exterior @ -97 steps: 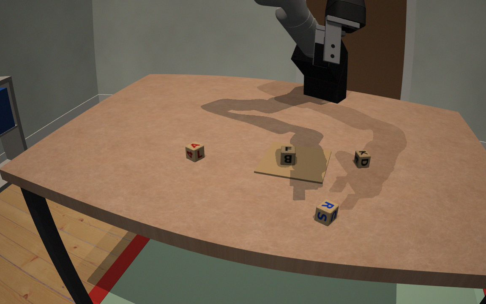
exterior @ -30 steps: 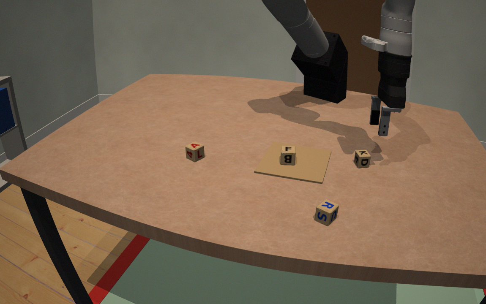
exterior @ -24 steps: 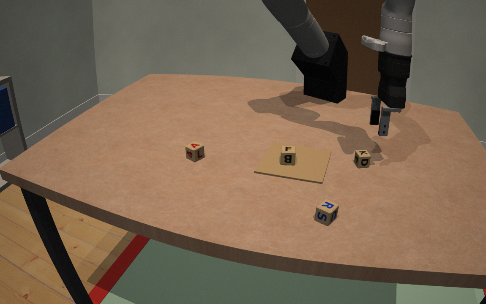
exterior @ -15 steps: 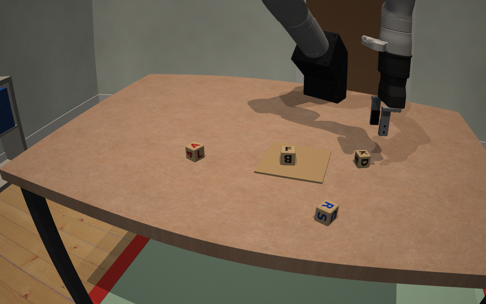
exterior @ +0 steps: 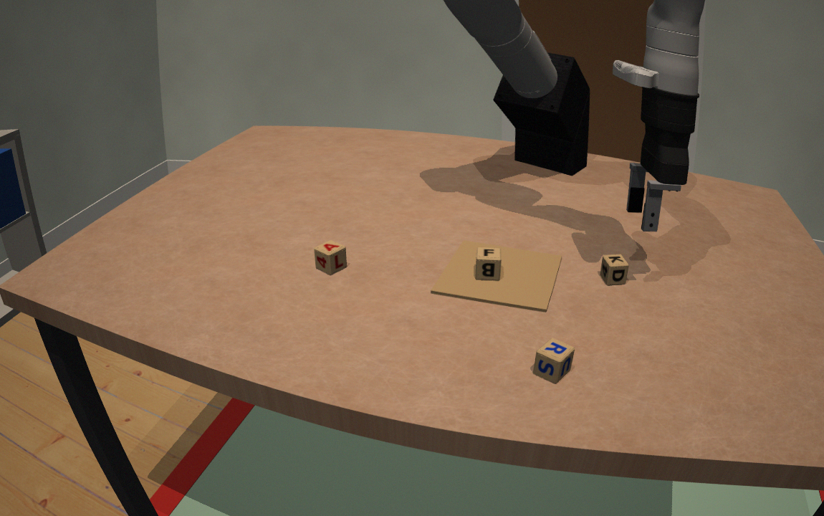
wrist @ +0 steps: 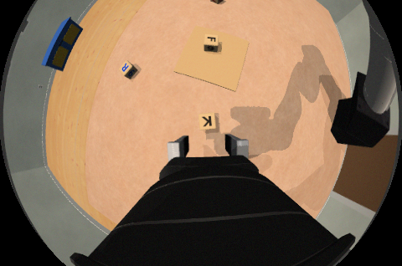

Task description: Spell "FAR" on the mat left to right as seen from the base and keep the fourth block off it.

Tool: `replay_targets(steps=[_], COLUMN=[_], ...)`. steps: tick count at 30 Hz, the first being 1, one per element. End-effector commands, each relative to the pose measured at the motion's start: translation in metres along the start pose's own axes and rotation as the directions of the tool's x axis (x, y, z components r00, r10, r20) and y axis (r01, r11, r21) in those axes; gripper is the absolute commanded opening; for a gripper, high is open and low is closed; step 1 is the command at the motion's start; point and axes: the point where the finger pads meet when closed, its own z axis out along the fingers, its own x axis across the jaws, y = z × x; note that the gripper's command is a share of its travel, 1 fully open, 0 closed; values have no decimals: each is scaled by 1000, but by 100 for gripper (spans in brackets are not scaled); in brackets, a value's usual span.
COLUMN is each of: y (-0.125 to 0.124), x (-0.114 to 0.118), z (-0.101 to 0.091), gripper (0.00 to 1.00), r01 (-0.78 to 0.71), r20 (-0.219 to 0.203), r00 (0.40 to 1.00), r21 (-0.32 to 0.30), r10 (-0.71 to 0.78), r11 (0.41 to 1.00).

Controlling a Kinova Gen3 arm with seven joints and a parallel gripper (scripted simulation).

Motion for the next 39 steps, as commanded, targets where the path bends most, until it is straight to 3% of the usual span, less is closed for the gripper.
replay_targets(steps=[1, 4, 8, 10, 14, 18, 22, 39], y=[0, -6, -30, -30, -73, -112, -125, -125], x=[-9, -33, -85, -85, -138, -170, -179, -179], z=[-1, -1, -2, -2, -1, 0, 0, 0], gripper=[100, 100, 100, 100, 100, 100, 100, 100], r01=[-3, 4, 10, 10, 5, -3, -6, -6], r20=[-2, -5, -5, -5, -2, 0, 0, 0], r00=[1000, 1000, 1000, 1000, 1000, 1000, 1000, 1000], r21=[-7, -15, -23, -23, -18, -7, -2, -2], r10=[3, -4, -10, -10, -6, 3, 6, 6], r11=[1000, 1000, 1000, 1000, 1000, 1000, 1000, 1000])
